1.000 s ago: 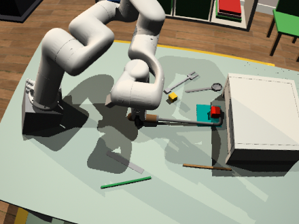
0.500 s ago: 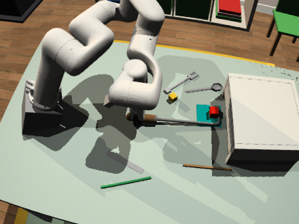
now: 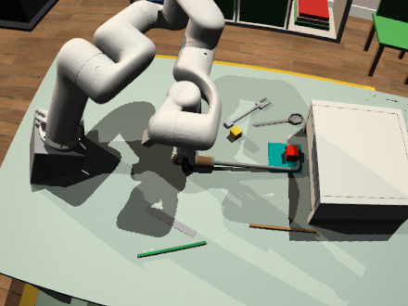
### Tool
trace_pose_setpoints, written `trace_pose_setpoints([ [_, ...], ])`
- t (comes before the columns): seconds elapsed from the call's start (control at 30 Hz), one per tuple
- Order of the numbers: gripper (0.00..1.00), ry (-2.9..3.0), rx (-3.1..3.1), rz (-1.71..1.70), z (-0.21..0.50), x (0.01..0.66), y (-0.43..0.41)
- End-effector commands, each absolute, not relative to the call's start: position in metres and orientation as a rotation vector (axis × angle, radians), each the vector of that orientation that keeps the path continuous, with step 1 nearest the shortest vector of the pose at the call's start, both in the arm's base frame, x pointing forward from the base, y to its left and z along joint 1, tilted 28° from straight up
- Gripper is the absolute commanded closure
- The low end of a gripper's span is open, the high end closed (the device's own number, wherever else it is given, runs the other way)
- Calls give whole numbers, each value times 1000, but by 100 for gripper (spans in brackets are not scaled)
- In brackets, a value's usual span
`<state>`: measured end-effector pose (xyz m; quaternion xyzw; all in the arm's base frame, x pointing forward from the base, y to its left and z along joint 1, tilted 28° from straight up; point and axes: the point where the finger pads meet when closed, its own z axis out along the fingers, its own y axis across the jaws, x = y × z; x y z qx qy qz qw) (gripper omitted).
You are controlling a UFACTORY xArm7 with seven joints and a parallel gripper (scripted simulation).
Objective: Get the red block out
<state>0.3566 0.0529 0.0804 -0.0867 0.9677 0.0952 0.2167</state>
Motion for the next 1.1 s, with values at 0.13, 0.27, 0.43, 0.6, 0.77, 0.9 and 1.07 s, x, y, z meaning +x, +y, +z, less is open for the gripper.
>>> trace_pose_setpoints([
  [0.13, 100, 2679, -238, 264, 80, 355, 50],
  [0.27, 100, 2679, -238, 264, 77, 352, 45],
  [0.43, 100, 2679, -237, 264, 73, 347, 38],
  [0.6, 100, 2679, -237, 264, 72, 345, 36],
  [0.77, 100, 2679, -236, 264, 71, 345, 35],
  [0.9, 100, 2679, -236, 264, 71, 345, 35],
  [1.07, 100, 2679, -236, 264, 71, 345, 35],
])
